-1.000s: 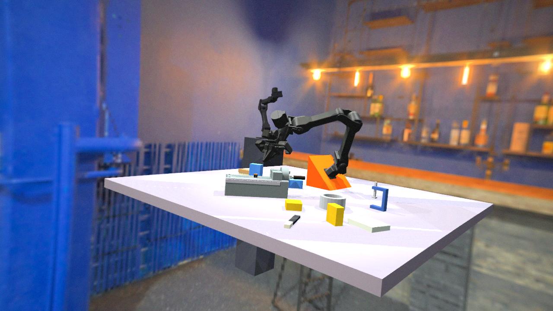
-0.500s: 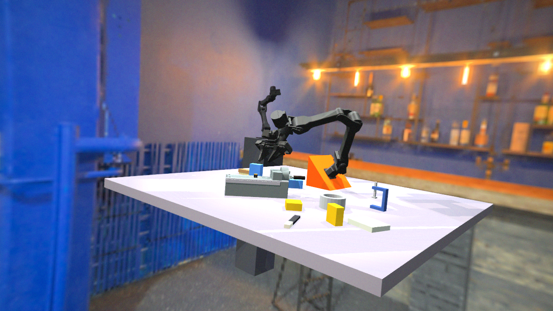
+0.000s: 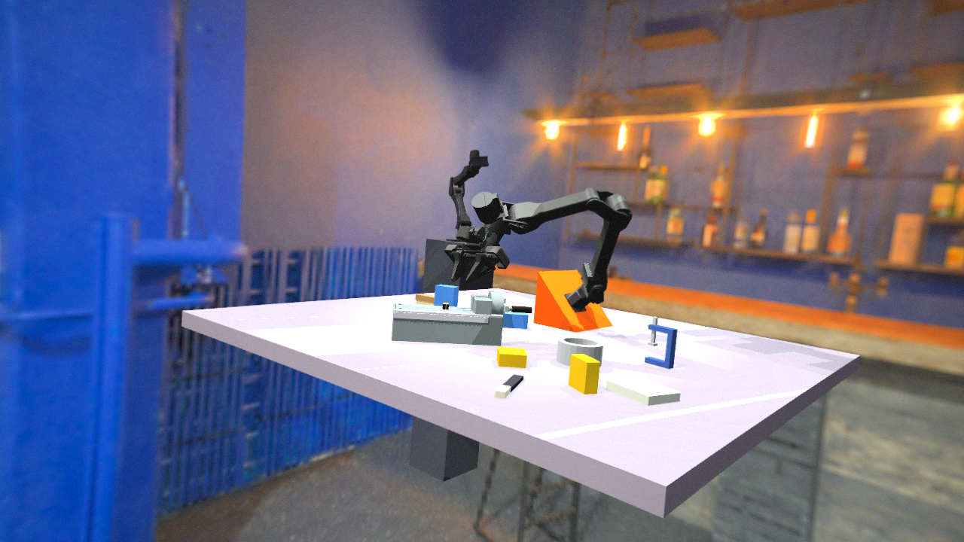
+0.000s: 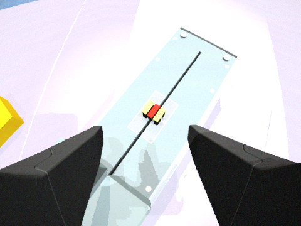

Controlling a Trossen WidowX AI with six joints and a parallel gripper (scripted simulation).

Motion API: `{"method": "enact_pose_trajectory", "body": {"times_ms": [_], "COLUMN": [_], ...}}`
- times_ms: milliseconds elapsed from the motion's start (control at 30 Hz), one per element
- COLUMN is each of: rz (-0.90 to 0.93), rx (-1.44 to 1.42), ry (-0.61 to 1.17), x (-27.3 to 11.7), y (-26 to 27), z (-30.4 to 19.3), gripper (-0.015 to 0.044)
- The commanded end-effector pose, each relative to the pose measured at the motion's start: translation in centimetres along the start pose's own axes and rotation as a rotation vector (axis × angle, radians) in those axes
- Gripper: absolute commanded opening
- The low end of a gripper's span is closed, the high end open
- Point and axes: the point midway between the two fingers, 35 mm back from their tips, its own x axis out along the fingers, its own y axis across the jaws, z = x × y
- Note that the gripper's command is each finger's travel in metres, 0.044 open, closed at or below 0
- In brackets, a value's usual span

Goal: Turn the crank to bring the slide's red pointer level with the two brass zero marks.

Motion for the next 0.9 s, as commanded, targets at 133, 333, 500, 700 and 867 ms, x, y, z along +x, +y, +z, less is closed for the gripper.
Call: {"method": "enact_pose_trajectory", "body": {"times_ms": [133, 333, 500, 700, 867], "rz": [0.000, 0.000, 0.001, 0.001, 0.001], "rx": [0.000, 0.000, 0.000, 0.000, 0.000], "ry": [0.000, 0.000, 0.000, 0.000, 0.000], "x": [0.00, 0.00, 0.00, 0.00, 0.00], "y": [0.00, 0.00, 0.01, 0.01, 0.01], "z": [0.00, 0.00, 0.00, 0.00, 0.00], "gripper": [0.0046, 0.0000, 0.0000, 0.0000, 0.0053]}}
